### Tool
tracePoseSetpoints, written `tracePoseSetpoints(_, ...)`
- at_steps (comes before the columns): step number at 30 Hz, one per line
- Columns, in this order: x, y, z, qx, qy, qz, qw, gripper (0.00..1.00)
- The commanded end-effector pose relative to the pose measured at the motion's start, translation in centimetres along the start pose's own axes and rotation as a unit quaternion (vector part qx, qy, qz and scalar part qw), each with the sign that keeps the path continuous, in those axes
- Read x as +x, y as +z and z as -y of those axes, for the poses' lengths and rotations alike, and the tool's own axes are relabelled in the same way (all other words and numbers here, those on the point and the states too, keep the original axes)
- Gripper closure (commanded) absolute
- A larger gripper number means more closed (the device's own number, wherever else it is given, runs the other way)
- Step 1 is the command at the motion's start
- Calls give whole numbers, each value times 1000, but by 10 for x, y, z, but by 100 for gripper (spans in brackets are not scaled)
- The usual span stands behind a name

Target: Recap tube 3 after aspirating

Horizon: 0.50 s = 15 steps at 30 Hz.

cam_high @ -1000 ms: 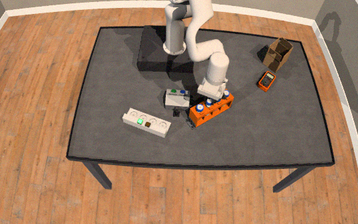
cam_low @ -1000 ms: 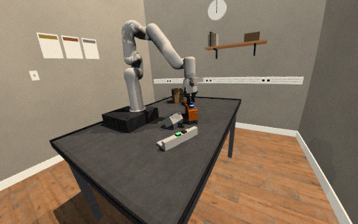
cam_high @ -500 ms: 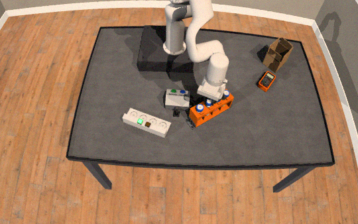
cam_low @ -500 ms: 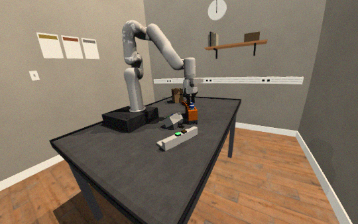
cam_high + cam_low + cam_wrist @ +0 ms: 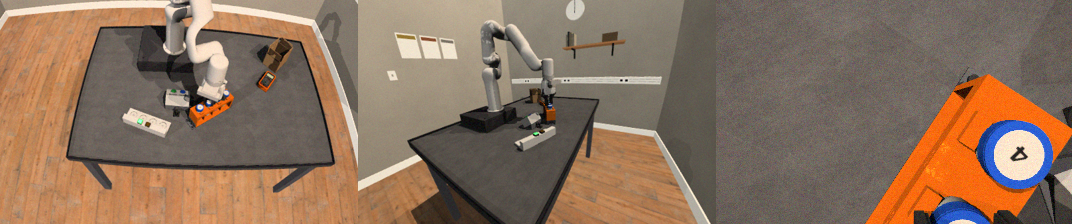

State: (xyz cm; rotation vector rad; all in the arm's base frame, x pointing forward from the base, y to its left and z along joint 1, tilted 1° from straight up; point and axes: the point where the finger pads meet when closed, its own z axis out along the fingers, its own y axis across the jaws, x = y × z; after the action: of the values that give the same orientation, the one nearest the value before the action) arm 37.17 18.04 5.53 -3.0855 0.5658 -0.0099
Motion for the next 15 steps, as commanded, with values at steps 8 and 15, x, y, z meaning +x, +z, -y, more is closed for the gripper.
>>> tracePoseSetpoints(8, 1, -1, 1, 0, 0, -3, 1000, 54)
tracePoseSetpoints(15, 1, -1, 1, 0, 0, -3, 1000, 54)
